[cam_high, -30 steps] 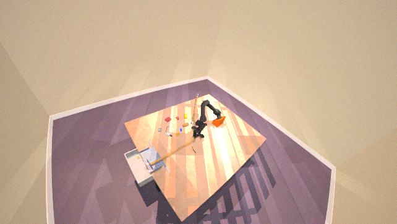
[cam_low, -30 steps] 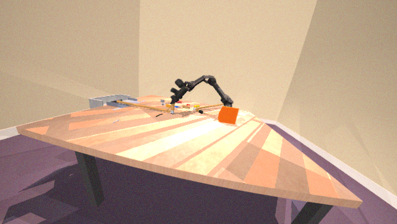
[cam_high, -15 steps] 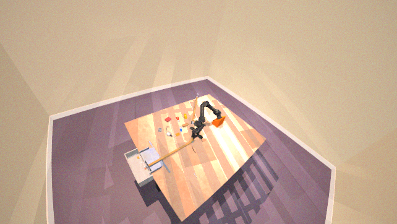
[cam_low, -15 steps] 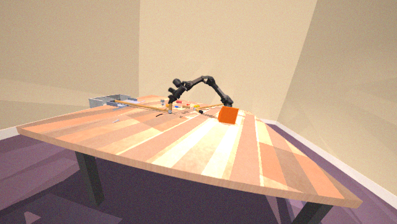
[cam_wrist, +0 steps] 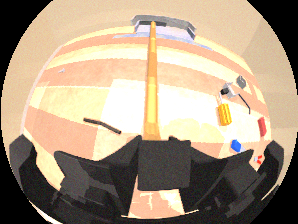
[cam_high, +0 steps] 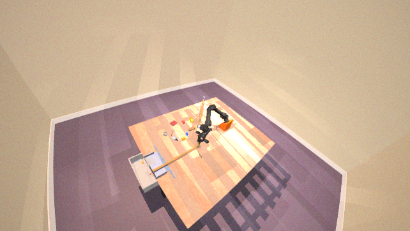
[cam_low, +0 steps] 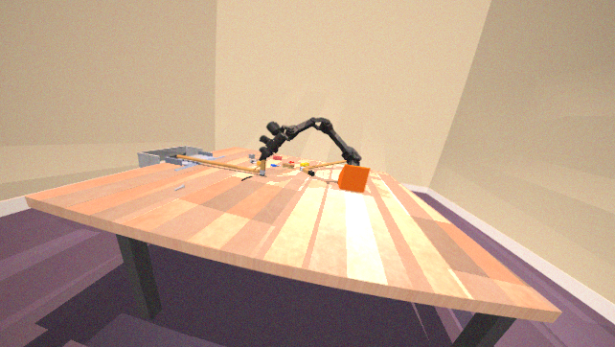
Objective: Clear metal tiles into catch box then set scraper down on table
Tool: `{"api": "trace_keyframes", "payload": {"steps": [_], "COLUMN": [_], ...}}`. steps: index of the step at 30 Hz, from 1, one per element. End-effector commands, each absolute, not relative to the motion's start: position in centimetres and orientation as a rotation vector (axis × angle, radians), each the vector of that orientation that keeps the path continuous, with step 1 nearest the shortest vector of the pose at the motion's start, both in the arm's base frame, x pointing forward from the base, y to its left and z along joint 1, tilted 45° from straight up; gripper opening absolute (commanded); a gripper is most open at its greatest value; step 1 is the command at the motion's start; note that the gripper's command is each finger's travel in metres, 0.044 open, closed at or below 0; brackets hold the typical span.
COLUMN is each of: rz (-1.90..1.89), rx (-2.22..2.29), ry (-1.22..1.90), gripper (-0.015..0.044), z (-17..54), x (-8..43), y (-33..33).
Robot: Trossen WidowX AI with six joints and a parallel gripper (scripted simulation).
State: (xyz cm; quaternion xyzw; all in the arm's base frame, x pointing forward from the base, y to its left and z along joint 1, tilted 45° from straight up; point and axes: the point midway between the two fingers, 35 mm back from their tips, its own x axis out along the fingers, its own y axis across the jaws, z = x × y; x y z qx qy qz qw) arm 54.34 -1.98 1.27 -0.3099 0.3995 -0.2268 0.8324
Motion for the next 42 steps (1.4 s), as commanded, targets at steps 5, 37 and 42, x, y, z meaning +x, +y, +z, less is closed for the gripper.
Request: {"api": "trace_keyframes", "payload": {"steps": [5,37,42], "rz": [-0.480,-0.476,-0.475], "rx": [-0.657,-0.653,-0.653], "ry": [0.842,0.844,0.844], "gripper": [0.0000,0.0000,0.0000], "z": [1.3,1.0,0.9], "x": [54.5,50.7,50.0], "y": [-2.0,-0.5,-0.3]}}
